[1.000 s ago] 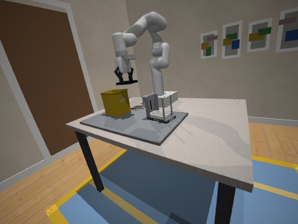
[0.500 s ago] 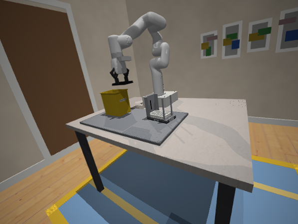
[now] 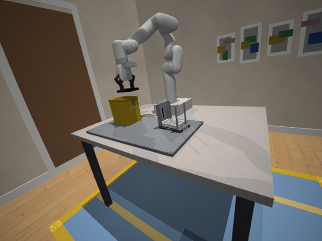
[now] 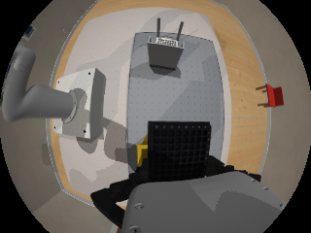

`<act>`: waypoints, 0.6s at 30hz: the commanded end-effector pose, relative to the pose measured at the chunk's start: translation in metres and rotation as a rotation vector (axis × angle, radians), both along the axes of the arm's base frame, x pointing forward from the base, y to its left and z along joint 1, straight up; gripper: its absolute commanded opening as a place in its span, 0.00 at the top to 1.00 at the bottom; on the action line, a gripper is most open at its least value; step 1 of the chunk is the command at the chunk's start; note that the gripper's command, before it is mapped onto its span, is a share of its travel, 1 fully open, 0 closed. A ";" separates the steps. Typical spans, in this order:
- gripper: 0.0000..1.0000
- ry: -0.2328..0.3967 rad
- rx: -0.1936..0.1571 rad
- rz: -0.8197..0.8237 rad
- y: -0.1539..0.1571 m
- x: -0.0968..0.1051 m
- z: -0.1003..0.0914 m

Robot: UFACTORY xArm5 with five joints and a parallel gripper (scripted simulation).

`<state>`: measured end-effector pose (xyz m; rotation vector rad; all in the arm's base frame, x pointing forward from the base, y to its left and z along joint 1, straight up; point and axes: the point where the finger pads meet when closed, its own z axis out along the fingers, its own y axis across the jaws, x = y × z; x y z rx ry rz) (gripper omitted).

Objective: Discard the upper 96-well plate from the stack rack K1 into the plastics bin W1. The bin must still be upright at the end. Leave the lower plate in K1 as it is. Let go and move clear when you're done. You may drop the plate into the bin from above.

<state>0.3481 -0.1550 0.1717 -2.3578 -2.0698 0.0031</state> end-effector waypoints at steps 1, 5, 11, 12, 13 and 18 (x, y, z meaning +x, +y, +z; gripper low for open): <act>1.00 -0.003 -0.001 0.000 -0.014 -0.001 0.001; 1.00 -0.003 -0.001 0.000 -0.027 -0.002 0.000; 1.00 -0.003 -0.001 0.000 -0.040 -0.004 -0.001; 1.00 -0.003 -0.001 0.000 -0.044 -0.004 -0.001; 1.00 -0.003 -0.001 0.000 -0.047 -0.005 -0.001; 1.00 -0.003 -0.001 0.000 -0.063 -0.007 -0.002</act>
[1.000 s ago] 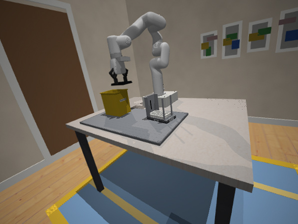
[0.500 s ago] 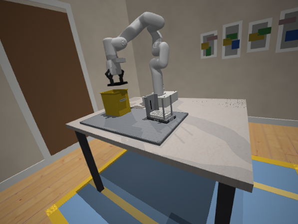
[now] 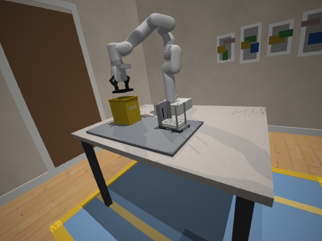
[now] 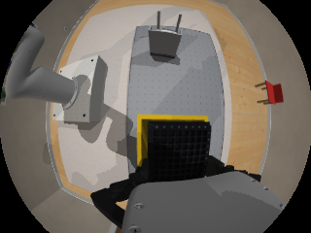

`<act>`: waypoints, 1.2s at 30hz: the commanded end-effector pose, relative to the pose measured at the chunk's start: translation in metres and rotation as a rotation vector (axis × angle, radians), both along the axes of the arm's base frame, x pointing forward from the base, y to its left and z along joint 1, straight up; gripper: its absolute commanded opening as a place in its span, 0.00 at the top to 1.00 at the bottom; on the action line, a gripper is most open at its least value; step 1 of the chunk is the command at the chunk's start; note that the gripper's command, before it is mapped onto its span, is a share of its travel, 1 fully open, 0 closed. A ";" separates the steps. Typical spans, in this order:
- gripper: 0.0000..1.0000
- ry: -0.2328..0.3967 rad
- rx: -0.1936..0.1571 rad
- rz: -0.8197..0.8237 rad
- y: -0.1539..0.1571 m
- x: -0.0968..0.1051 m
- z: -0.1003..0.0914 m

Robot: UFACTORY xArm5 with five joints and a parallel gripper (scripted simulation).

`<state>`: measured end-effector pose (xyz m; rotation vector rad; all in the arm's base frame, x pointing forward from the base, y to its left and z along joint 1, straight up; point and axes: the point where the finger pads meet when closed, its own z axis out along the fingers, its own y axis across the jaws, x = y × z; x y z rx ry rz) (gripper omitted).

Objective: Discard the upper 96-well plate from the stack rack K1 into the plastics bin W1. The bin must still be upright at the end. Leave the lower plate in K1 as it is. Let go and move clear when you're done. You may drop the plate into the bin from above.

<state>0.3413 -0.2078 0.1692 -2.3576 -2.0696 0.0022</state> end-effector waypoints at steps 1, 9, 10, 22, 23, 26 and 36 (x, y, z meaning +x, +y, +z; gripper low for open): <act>1.00 -0.003 -0.002 0.000 -0.014 -0.001 0.001; 1.00 -0.003 -0.002 0.000 -0.019 -0.001 0.001; 1.00 -0.003 -0.002 0.000 -0.018 -0.001 0.001; 1.00 -0.003 -0.002 0.000 -0.018 -0.001 0.001; 1.00 -0.003 -0.002 0.000 -0.018 -0.001 0.001; 1.00 -0.003 -0.002 0.000 -0.018 -0.001 0.001; 1.00 -0.003 -0.002 0.000 -0.017 -0.001 0.001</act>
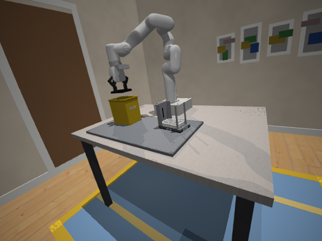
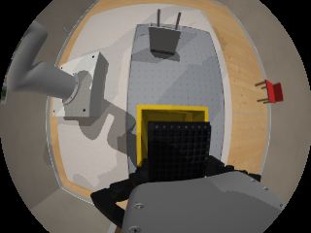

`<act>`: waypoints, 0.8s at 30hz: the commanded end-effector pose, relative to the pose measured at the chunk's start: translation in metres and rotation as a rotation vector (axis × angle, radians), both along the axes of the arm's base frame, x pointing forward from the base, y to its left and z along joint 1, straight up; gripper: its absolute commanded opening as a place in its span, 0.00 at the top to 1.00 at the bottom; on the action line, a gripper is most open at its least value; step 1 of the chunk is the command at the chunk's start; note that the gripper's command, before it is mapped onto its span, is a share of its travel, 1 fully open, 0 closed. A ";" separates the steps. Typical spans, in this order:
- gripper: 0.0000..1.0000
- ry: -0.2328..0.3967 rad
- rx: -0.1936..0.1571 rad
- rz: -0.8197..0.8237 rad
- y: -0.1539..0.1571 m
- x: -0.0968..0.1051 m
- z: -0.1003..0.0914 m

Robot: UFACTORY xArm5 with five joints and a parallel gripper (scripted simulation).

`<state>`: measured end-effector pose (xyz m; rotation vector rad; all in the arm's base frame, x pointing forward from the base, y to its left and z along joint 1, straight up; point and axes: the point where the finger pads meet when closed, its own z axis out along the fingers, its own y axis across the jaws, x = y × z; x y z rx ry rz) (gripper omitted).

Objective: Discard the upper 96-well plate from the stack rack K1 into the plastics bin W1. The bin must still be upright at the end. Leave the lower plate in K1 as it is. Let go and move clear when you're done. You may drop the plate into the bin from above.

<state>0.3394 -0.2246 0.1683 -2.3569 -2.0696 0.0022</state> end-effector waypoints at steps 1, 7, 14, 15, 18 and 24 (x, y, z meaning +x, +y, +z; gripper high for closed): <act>1.00 -0.003 -0.002 0.000 -0.001 0.001 0.001; 1.00 -0.003 -0.002 0.000 0.000 0.001 -0.002; 1.00 -0.003 -0.002 0.000 0.000 0.001 -0.014; 1.00 -0.003 -0.002 0.000 0.000 0.001 -0.015; 1.00 -0.003 -0.002 0.000 0.000 0.001 -0.017; 1.00 -0.003 -0.002 0.000 0.000 0.001 -0.017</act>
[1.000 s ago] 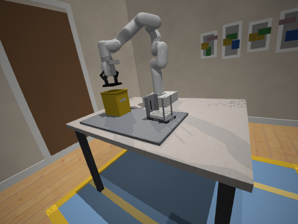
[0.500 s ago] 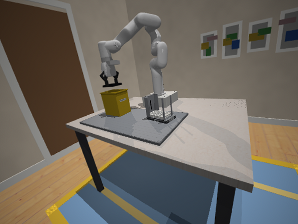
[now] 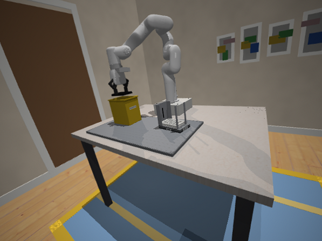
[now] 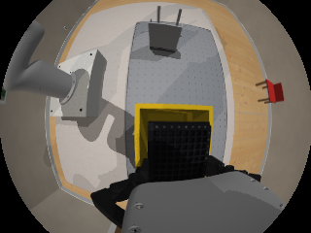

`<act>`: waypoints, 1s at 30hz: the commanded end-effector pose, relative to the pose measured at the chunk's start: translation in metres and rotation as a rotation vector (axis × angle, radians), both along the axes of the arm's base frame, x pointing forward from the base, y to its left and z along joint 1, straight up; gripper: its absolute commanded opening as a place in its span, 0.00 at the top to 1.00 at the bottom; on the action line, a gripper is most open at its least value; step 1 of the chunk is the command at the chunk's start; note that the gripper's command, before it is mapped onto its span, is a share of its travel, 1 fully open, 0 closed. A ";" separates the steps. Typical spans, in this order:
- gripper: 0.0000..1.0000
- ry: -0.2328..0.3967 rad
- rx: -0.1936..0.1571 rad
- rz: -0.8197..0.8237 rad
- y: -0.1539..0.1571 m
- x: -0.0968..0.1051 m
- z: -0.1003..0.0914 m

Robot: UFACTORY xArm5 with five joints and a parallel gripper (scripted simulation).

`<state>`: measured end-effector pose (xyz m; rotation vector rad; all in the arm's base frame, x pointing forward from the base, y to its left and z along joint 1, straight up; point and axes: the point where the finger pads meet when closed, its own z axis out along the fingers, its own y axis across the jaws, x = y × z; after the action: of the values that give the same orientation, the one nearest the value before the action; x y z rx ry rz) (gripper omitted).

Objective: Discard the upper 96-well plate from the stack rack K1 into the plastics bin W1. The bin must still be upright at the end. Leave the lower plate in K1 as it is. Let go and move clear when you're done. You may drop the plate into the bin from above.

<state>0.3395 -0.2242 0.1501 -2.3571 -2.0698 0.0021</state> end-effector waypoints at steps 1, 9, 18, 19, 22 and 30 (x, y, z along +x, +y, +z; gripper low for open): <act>1.00 -0.003 -0.002 0.000 -0.001 0.001 0.001; 1.00 -0.003 -0.002 0.000 0.000 0.001 0.001; 1.00 -0.003 -0.002 0.000 0.000 0.001 0.000; 1.00 -0.003 -0.002 0.000 0.000 0.001 0.000; 1.00 -0.003 -0.002 0.000 0.000 0.001 0.000; 1.00 -0.003 -0.002 0.000 0.000 0.001 -0.002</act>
<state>0.3394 -0.2240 0.1476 -2.3569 -2.0696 0.0022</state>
